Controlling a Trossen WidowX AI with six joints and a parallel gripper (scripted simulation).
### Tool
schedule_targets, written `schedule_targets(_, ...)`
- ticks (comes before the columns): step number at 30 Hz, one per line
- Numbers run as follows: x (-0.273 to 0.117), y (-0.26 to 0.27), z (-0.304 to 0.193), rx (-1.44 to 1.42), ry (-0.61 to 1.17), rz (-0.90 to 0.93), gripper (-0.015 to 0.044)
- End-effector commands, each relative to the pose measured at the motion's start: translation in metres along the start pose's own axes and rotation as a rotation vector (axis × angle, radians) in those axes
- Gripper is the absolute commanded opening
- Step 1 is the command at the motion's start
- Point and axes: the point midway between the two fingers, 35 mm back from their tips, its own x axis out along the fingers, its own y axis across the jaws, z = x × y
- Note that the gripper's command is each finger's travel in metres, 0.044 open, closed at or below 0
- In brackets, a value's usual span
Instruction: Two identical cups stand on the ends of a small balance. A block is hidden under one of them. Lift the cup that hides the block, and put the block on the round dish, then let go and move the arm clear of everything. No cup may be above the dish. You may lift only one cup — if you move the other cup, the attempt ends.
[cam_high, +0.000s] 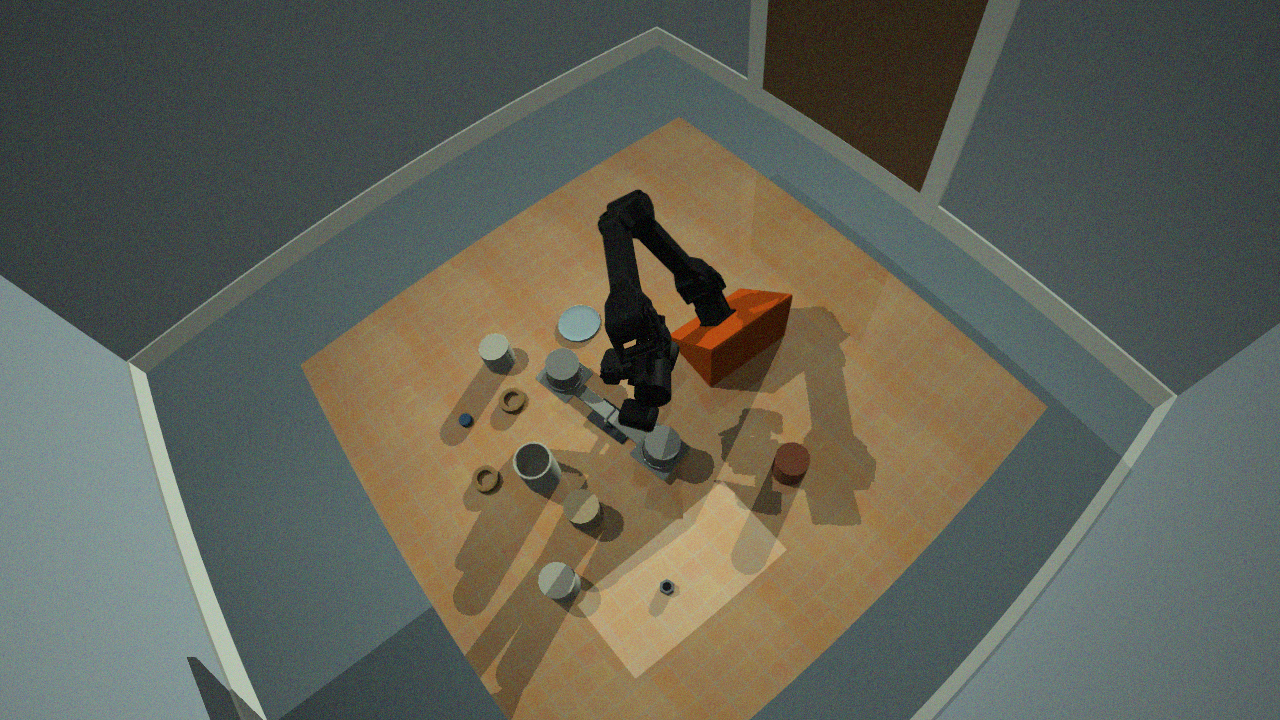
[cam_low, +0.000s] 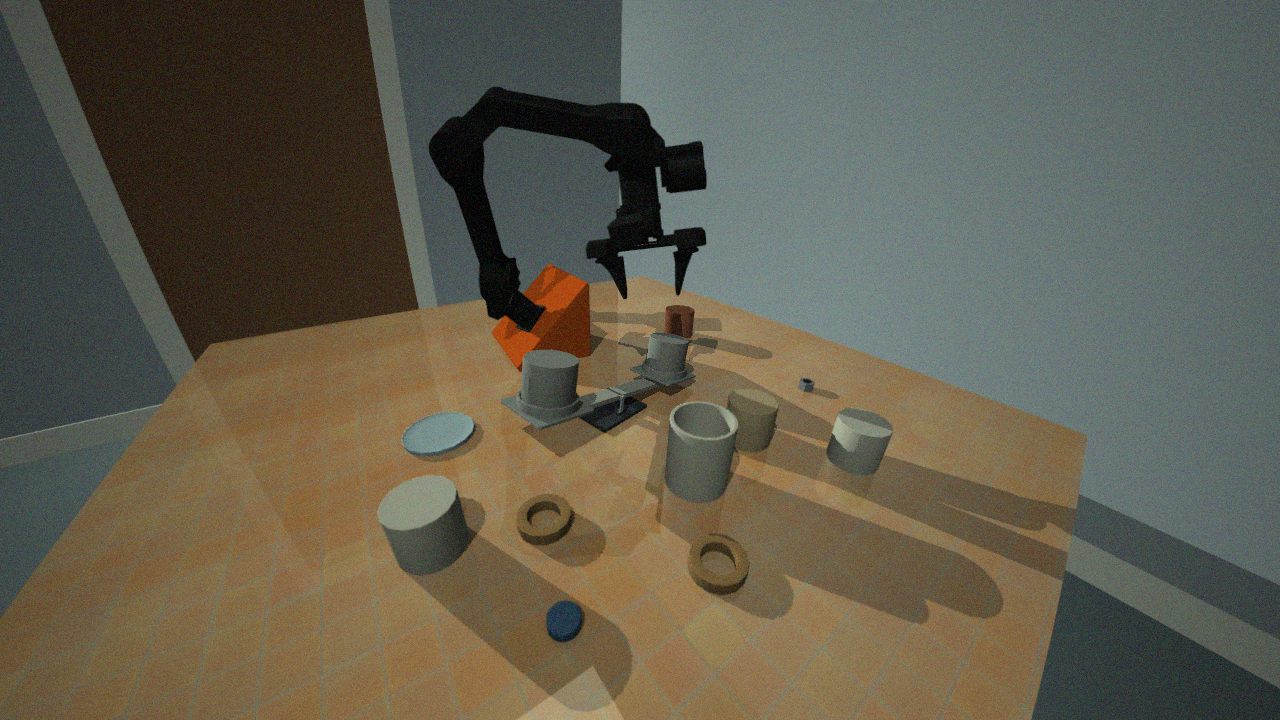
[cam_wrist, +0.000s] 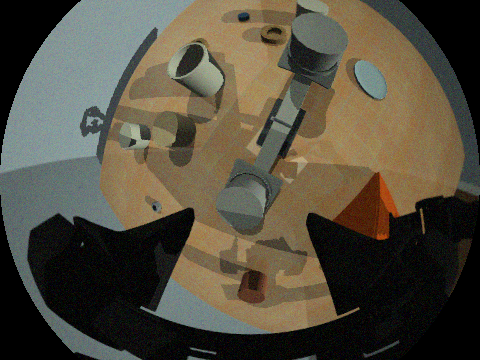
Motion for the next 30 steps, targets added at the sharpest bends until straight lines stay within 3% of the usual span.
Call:
schedule_targets(1, 0.013, 0.007, -0.007, 0.108, 0.02, -0.054, 0.044)
schedule_targets(11, 0.051, 0.023, -0.027, 0.392, 0.042, -0.194, 0.044)
schedule_targets(30, 0.077, 0.02, -0.029, 0.397, 0.041, -0.196, 0.044)
